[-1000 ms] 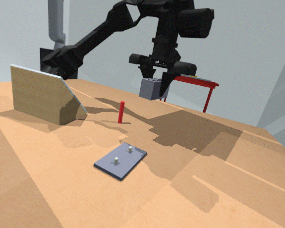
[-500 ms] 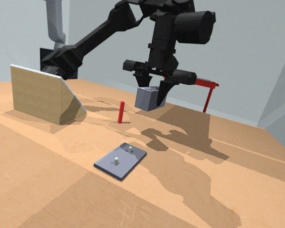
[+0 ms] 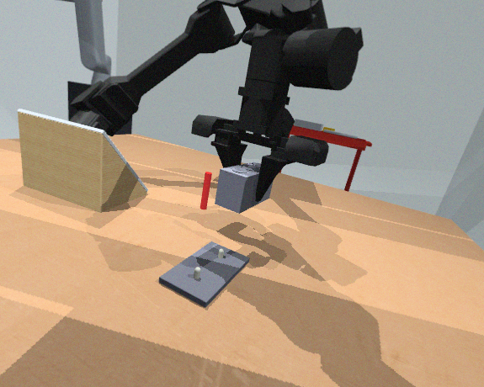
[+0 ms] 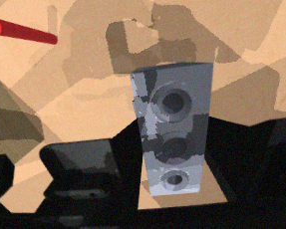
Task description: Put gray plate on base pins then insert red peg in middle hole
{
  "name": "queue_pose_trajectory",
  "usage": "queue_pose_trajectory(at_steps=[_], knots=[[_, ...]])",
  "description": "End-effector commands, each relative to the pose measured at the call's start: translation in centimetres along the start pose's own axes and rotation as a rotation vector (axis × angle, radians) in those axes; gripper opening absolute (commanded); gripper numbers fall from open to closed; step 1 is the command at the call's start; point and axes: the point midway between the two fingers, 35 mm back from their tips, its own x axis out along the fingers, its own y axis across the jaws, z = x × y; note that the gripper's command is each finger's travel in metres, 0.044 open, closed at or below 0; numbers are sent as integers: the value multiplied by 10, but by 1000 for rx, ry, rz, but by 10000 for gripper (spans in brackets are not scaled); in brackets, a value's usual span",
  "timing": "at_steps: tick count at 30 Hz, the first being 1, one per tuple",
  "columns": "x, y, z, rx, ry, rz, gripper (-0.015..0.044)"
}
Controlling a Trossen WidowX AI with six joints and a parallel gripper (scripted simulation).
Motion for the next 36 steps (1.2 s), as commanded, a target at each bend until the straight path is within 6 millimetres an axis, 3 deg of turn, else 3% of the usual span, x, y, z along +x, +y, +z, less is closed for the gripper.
queue_pose_trajectory(at_steps=[1, 19, 36], knots=[[7, 0, -14, -8, 0, 5, 0], [36, 1, -63, -67, 0, 5, 0], [37, 1, -65, -69, 0, 5, 0]])
